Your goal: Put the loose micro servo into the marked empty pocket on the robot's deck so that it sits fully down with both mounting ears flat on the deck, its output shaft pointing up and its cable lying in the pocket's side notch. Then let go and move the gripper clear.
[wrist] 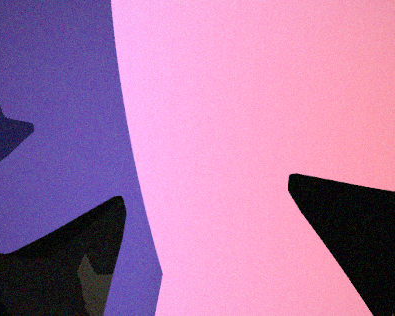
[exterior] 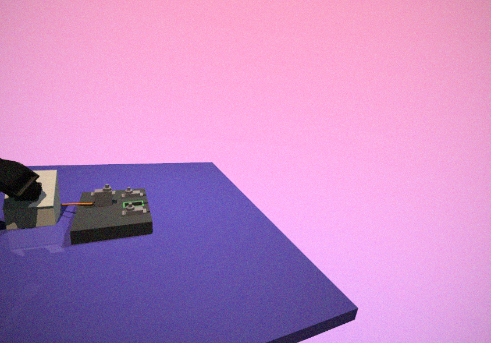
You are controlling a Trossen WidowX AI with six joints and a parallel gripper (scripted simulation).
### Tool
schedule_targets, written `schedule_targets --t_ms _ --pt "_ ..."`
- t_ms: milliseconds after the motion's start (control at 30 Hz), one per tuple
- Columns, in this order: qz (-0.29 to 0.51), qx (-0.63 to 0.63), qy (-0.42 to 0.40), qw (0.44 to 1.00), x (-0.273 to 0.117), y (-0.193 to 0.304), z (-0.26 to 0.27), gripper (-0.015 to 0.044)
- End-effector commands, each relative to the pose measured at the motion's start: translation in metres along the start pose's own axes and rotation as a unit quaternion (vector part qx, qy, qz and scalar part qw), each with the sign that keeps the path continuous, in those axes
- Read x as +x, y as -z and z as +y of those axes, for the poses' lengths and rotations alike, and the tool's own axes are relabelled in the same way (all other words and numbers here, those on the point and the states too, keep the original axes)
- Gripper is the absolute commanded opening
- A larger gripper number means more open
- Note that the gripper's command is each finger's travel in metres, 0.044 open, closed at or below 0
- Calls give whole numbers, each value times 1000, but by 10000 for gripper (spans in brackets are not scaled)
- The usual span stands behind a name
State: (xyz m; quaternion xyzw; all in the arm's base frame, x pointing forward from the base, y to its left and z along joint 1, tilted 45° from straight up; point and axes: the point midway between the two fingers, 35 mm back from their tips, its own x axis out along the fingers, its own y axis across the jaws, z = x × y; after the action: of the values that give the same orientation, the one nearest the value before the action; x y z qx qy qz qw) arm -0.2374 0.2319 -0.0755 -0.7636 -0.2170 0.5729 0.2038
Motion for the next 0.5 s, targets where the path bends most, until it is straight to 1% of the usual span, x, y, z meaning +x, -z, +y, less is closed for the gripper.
schedule_targets --t_ms 0,200,467 --pt "46 -19 -34 998 19 39 -19 440" --pt "102 -8 -82 991 42 97 -37 440" --pt "159 -47 -177 970 59 182 -47 440"
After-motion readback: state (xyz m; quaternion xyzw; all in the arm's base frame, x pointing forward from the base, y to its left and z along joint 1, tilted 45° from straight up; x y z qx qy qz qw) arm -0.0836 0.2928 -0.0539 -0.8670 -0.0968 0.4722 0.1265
